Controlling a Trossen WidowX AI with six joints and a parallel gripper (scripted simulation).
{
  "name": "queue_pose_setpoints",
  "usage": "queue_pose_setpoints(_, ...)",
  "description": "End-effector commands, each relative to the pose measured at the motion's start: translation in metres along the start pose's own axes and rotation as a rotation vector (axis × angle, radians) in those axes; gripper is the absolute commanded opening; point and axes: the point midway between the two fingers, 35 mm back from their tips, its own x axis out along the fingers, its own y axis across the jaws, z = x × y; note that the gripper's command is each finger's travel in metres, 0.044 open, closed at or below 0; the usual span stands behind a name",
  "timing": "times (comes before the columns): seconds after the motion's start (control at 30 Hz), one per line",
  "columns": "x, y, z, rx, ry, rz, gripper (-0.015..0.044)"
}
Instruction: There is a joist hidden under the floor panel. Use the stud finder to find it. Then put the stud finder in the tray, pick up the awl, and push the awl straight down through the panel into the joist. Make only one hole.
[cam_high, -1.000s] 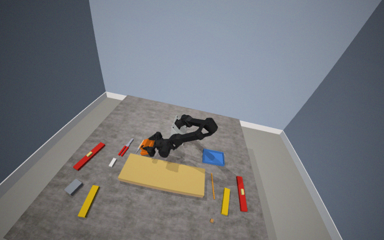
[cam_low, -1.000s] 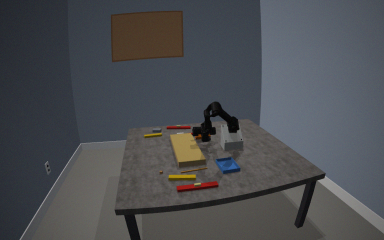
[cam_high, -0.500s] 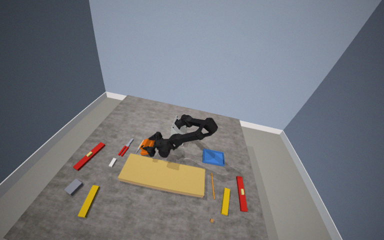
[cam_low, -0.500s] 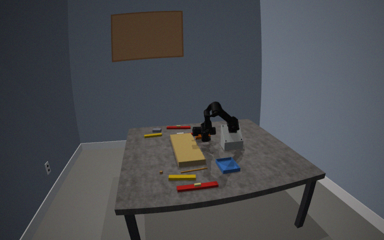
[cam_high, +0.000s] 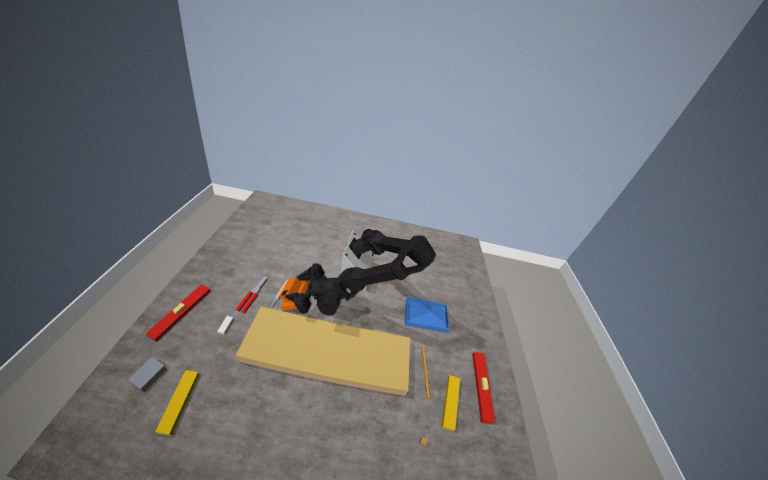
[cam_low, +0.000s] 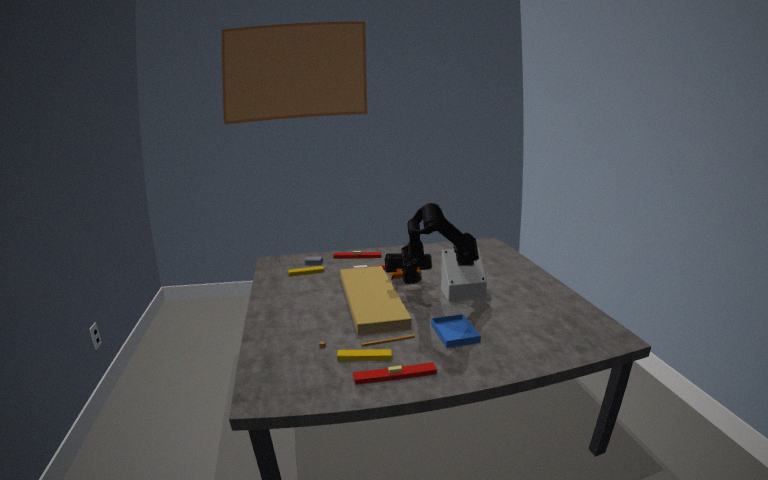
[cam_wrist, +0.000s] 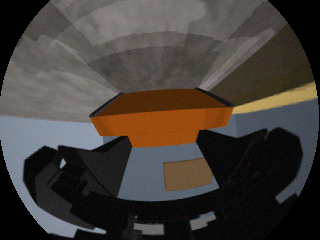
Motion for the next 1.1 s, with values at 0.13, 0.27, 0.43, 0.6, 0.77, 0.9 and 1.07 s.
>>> queue_pose_setpoints(0.13, 0.0000, 0.0000, 0.0000, 0.000, 0.000, 0.000, 0.0378)
queue_pose_setpoints(0.27, 0.0000, 0.0000, 0.0000, 0.000, 0.000, 0.000, 0.0440)
queue_pose_setpoints(0.43, 0.0000, 0.0000, 0.0000, 0.000, 0.000, 0.000, 0.0440)
queue_pose_setpoints(0.6, 0.0000, 0.0000, 0.0000, 0.000, 0.000, 0.000, 0.0440)
queue_pose_setpoints(0.77, -0.0016, -0.0001, 0.0000, 0.000, 0.000, 0.000, 0.0440)
queue_pose_setpoints(0.9, -0.0051, -0.0004, 0.0000, 0.000, 0.000, 0.000, 0.0440)
queue_pose_setpoints(1.07, -0.0098, -0.0006, 0.0000, 0.000, 0.000, 0.000, 0.0440)
